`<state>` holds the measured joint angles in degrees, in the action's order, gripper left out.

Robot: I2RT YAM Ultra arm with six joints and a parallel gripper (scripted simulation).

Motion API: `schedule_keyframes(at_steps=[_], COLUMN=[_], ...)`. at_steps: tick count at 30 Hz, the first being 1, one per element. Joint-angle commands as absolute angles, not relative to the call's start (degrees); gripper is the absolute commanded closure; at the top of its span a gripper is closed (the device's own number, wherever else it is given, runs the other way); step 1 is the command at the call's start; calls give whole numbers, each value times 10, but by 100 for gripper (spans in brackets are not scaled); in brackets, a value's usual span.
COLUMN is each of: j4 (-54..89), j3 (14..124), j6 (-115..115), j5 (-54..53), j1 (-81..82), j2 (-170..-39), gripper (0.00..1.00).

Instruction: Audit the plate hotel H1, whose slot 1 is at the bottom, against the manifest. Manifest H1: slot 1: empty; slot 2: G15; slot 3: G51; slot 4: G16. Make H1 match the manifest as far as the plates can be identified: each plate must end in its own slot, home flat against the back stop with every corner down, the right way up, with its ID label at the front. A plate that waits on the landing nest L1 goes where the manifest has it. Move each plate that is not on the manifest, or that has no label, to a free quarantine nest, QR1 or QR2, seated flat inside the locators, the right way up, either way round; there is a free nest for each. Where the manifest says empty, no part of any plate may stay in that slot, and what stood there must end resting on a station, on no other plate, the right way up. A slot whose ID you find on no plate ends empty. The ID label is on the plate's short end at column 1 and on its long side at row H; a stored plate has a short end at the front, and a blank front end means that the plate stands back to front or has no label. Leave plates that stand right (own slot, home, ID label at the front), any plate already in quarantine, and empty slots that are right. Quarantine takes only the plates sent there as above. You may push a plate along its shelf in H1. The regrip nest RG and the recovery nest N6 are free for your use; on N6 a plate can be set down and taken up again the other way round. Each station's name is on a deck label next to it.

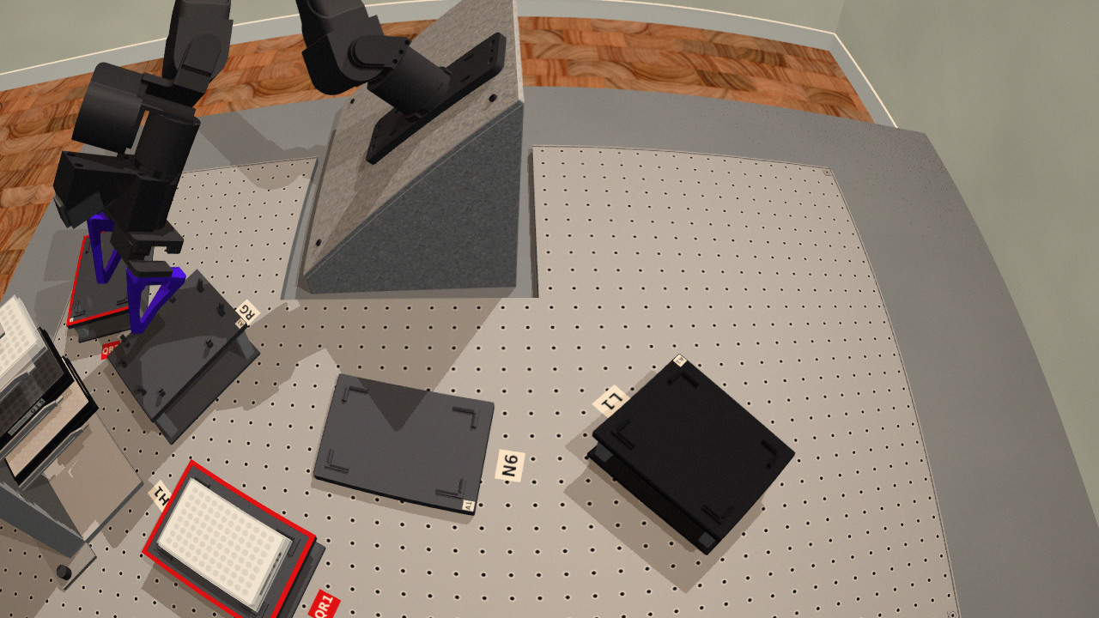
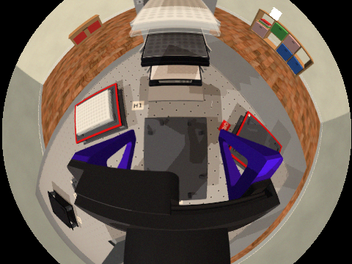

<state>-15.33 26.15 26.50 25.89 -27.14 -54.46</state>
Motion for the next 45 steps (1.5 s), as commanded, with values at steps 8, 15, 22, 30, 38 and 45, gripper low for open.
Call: schedule_keyframes(at_steps=[8,15,22,30,38,45], j4=[-206,-244,-271,-282,-285,-286], j3=[249,238,231,253,274,292], j6=[272,277,280,280,280,280], j5=[225,205,191,188,188,188], j1=[-295,-315,-329,-331,-331,-331], j2=[-568,-593,-612,-645,-669,-688], gripper=[0,0,0,0,0,0])
